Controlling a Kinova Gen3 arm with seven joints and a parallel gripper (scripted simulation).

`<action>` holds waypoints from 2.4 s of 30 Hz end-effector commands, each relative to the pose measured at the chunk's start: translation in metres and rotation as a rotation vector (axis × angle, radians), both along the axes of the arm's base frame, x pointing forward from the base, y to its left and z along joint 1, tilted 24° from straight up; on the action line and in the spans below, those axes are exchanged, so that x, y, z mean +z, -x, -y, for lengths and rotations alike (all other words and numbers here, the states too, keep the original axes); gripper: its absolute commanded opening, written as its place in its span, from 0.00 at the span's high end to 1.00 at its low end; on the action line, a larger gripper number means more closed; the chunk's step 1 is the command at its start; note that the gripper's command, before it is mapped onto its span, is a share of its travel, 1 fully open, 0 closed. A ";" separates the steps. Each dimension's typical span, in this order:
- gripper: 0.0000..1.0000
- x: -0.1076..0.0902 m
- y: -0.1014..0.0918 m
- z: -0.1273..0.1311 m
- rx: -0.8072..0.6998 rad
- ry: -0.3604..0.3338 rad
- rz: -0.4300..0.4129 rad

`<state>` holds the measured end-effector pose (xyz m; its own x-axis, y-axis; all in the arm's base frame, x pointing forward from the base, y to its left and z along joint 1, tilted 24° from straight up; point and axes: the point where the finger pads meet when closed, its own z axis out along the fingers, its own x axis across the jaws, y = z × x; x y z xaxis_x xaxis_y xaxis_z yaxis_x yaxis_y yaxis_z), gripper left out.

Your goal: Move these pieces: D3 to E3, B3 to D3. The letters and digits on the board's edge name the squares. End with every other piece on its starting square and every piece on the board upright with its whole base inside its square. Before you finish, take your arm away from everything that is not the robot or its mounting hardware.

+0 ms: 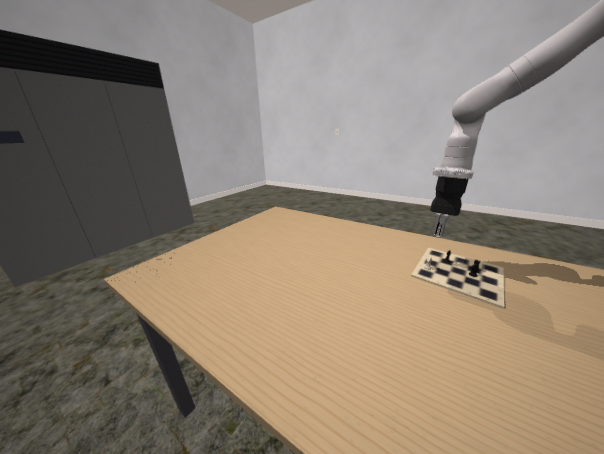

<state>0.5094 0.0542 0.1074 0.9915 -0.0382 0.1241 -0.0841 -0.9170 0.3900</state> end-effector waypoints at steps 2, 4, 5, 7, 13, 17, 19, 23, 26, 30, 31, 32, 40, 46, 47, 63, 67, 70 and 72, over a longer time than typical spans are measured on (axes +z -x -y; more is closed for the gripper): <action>1.00 -0.007 0.003 0.003 0.010 0.003 -0.014; 1.00 -0.011 0.000 0.006 0.012 0.004 -0.009; 1.00 -0.014 -0.002 0.007 0.015 0.005 -0.003; 1.00 -0.021 -0.003 0.010 0.014 0.005 -0.003; 1.00 -0.037 -0.005 0.018 0.014 0.006 -0.003; 1.00 -0.055 -0.007 0.026 0.013 0.006 -0.003; 1.00 -0.064 -0.007 0.030 0.013 0.006 -0.005; 1.00 -0.077 -0.006 0.035 0.010 0.004 -0.012; 1.00 -0.080 -0.006 0.036 0.009 0.003 -0.014; 1.00 -0.086 -0.006 0.039 0.009 0.004 -0.014; 1.00 -0.087 -0.007 0.039 0.009 0.004 -0.014; 1.00 -0.087 -0.007 0.039 0.010 0.003 -0.014; 1.00 -0.087 -0.007 0.039 0.010 0.003 -0.014; 1.00 -0.087 -0.007 0.039 0.010 0.003 -0.014; 1.00 -0.087 -0.007 0.039 0.010 0.003 -0.014; 1.00 -0.087 -0.007 0.039 0.010 0.003 -0.014; 1.00 -0.087 -0.007 0.039 0.010 0.003 -0.014; 1.00 -0.087 -0.007 0.039 0.010 0.003 -0.014; 1.00 -0.087 -0.007 0.039 0.010 0.003 -0.014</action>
